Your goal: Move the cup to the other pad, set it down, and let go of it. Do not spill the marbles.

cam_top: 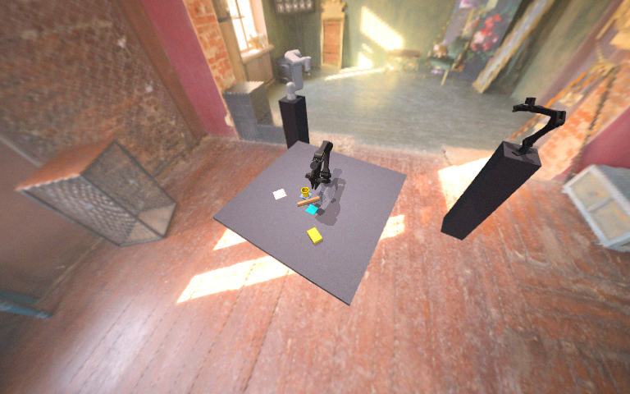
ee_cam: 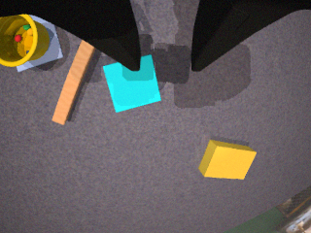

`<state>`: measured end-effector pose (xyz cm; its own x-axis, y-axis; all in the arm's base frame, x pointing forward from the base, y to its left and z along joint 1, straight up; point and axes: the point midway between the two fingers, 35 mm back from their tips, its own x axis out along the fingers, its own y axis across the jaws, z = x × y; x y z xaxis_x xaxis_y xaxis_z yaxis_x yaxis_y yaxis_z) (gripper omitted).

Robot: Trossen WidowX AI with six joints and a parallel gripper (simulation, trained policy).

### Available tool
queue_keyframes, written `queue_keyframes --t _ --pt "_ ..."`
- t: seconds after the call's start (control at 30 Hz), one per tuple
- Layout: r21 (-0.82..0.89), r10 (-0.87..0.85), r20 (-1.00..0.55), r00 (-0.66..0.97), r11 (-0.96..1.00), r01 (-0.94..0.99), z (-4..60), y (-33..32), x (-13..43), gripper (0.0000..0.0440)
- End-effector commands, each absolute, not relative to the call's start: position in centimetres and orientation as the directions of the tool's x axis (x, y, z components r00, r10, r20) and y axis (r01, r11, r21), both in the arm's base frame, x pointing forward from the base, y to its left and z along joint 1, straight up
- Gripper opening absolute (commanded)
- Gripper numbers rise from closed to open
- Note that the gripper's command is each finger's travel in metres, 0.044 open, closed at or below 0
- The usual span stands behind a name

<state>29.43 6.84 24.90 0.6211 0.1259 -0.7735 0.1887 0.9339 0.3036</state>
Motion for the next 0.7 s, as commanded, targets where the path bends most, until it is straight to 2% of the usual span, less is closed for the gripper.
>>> queue_keyframes --t 0.0,0.67 --pt "0.283 0.112 -0.802 0.586 0.936 0.208 24.6 6.7 29.2 0.0131" --pt "0.11 0.022 -0.948 0.317 0.959 0.261 22.3 5.1 27.6 0.0122"
